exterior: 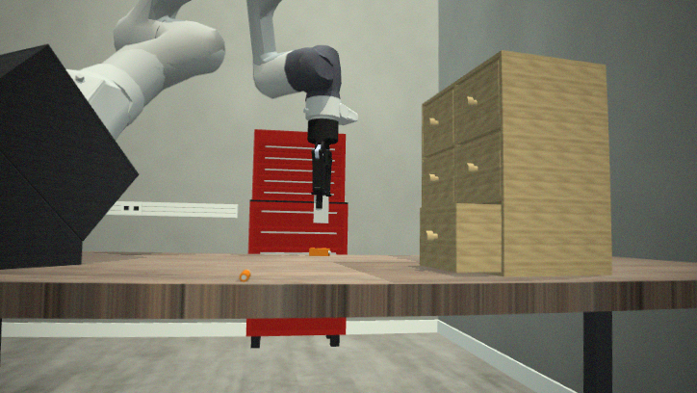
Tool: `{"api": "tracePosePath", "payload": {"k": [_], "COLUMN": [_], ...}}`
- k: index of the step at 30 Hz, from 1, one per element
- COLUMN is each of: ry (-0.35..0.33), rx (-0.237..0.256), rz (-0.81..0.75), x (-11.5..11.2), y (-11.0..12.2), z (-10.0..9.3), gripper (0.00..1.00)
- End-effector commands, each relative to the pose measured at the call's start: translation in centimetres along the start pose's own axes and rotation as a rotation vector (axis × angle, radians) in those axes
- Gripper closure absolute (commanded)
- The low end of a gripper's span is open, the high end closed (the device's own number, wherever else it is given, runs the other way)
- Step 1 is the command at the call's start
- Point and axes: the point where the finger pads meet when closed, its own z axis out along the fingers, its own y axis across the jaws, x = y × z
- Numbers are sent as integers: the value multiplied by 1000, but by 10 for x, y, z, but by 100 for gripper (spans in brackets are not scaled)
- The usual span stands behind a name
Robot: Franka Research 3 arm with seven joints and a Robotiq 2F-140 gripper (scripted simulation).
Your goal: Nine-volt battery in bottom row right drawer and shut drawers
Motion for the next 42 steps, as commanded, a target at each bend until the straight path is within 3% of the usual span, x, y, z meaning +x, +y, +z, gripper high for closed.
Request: {"api": "tracePosePath", "payload": {"k": [1,3,4,29,42], "ry": [0,0,0,-1,-1], "rx": [4,4,4,4,4], "rz": [-15,-15,-15,-15,-15], "x": [-2,-2,-2,-2,-1], "y": [-2,-2,-2,-2,-2], "z": [0,0,0,1,19], "gripper": [72,72,67,67,67]}}
